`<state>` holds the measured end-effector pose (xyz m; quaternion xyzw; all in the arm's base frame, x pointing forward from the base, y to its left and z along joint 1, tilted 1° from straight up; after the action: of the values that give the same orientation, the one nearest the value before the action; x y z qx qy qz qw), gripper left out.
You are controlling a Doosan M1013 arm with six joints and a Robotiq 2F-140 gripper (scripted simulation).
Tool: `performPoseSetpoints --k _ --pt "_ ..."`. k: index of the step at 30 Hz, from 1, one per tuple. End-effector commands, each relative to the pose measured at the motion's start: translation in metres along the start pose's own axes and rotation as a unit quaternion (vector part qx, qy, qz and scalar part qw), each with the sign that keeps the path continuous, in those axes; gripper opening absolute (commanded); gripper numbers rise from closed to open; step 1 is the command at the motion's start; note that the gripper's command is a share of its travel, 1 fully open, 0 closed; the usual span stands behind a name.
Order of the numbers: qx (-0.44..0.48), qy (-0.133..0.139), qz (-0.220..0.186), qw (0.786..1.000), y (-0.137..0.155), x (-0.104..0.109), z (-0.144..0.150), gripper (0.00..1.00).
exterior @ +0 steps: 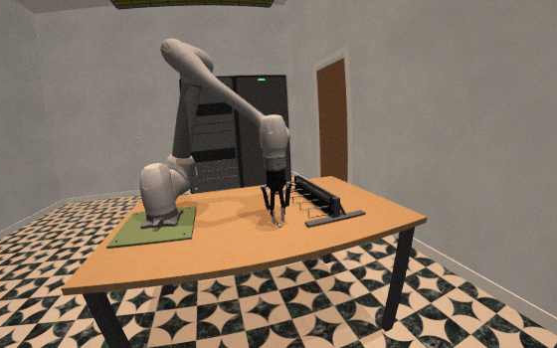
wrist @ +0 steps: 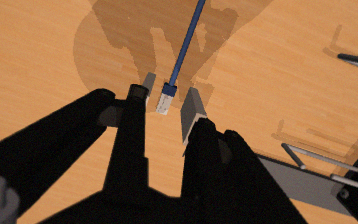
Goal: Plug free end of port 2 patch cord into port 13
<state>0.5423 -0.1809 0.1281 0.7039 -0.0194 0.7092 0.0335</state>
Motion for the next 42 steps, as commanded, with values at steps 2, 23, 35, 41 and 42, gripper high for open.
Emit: performPoseSetpoints --k 2,23,35,41,42 --pt "0.000 0.000 0.000 1.000 0.000 -0.001 0.000 0.22" --pt "0.000 0.000 0.000 1.000 0.000 -0.006 0.000 0.22" --pt "0.000 0.000 0.000 1.000 0.000 -0.010 0.000 0.22" --pt "0.000 0.000 0.000 1.000 0.000 -0.011 0.000 0.22" --pt "0.000 0.000 0.000 1.000 0.000 -0.011 0.000 0.22"
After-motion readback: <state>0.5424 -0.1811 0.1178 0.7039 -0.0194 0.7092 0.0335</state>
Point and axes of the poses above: the point where the finger pads meet when closed, its own x axis back along the fingers, its own z axis across the jaws, y = z × x, the point moved 9 cm from there along x, back along the fingers, and after that the axes turned 8 degrees about -x, right-handed, at the moved point
